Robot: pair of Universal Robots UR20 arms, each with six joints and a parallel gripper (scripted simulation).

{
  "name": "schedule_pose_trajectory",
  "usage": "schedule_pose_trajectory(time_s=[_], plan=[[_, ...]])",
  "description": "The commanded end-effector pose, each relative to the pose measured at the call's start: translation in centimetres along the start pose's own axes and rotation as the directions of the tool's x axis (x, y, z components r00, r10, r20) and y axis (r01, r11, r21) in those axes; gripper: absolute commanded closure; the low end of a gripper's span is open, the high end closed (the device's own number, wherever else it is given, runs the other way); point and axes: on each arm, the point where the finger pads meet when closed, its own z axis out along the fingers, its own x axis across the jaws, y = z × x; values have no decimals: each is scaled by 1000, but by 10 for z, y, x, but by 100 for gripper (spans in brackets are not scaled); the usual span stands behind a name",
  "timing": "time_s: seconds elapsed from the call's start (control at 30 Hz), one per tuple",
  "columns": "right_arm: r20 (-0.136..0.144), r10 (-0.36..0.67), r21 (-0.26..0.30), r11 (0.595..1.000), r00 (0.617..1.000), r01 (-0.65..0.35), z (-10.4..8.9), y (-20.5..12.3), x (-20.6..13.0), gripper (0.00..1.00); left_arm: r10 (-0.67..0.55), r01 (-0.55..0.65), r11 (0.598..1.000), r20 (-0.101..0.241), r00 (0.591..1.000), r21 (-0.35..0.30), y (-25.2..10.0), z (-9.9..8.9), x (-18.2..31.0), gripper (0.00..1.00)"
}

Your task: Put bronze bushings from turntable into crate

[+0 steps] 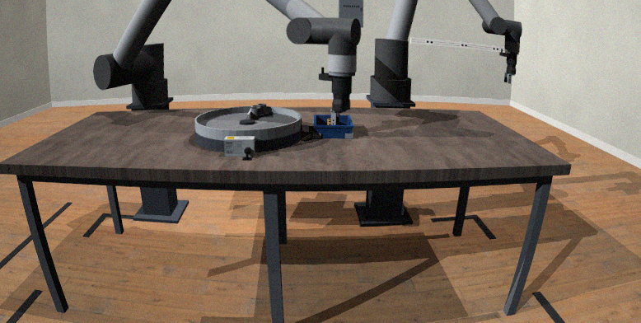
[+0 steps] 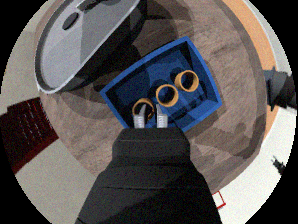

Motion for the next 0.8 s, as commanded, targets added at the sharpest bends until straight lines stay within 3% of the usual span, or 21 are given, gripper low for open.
schedule_pose_trajectory(time_s=[0.0, 0.23, 0.77], plan=[[0, 0, -1, 1000, 1000, 0, -1, 0, 0, 62, 0, 0, 1000, 0, 1000, -1, 0, -1, 0, 0], [0, 0, -1, 1000, 1000, 0, -13, 0, 0, 62, 0, 0, 1000, 0, 1000, -1, 0, -1, 0, 0], [0, 0, -1, 1000, 1000, 0, -73, 0, 0, 62, 0, 0, 1000, 0, 1000, -1, 0, -1, 0, 0]])
